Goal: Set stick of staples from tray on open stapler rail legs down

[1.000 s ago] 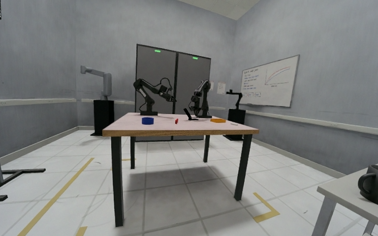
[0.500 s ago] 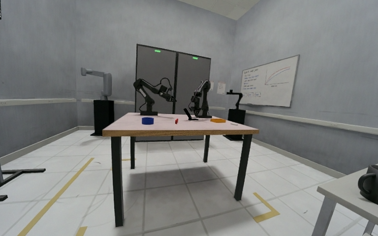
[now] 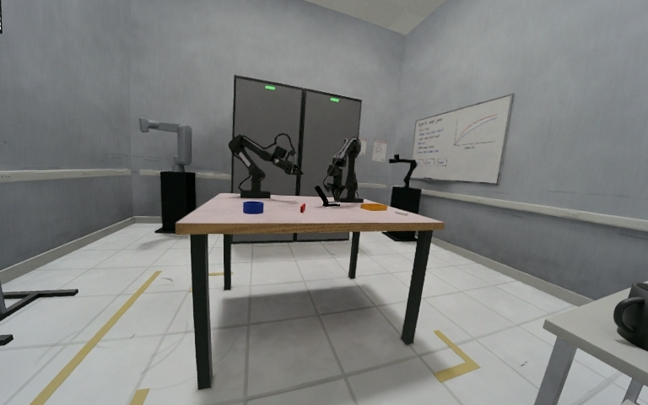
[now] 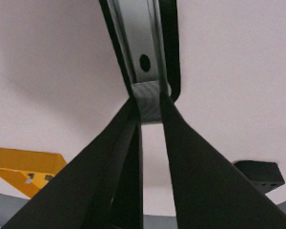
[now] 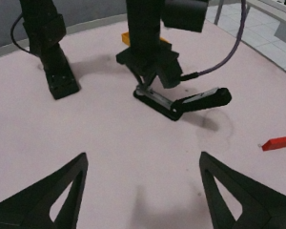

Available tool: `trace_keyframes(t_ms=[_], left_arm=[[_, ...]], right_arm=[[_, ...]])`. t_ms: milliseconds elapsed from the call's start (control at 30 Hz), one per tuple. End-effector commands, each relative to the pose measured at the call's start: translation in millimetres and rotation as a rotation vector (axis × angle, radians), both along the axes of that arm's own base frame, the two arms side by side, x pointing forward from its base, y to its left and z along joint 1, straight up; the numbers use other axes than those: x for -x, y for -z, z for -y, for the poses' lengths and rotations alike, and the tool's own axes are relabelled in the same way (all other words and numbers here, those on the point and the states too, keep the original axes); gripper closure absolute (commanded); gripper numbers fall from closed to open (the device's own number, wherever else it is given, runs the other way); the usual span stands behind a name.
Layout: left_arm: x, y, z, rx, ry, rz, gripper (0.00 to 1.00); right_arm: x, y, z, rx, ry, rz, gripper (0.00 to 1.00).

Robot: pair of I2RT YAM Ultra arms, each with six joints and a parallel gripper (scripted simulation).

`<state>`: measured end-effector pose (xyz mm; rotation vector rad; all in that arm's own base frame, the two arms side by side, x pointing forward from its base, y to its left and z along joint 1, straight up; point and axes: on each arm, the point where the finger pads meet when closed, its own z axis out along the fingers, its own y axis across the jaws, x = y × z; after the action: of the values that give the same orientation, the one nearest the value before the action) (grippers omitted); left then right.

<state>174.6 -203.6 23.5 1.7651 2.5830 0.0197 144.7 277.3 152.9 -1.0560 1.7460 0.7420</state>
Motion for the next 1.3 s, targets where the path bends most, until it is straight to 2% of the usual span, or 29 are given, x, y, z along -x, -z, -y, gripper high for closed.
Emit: trace_keyframes(t_ms=[0, 800, 1267], left_arm=[[-1.7, -4.0, 4.4, -0.005, -0.006, -0.019, 0.94], [0.1, 2.3, 2.0, 0.020, 0.004, 0.006, 0.94], [2.4, 19.1, -5.2, -0.013, 0.002, 0.002, 0.94]], right_arm=[[-0.2, -7.0, 0.4, -0.019, 0.000, 0.012, 0.00], [-0.2, -7.0, 0.4, -0.019, 0.000, 0.012, 0.00], [-0.2, -7.0, 0.4, -0.019, 0.000, 0.012, 0.00]])
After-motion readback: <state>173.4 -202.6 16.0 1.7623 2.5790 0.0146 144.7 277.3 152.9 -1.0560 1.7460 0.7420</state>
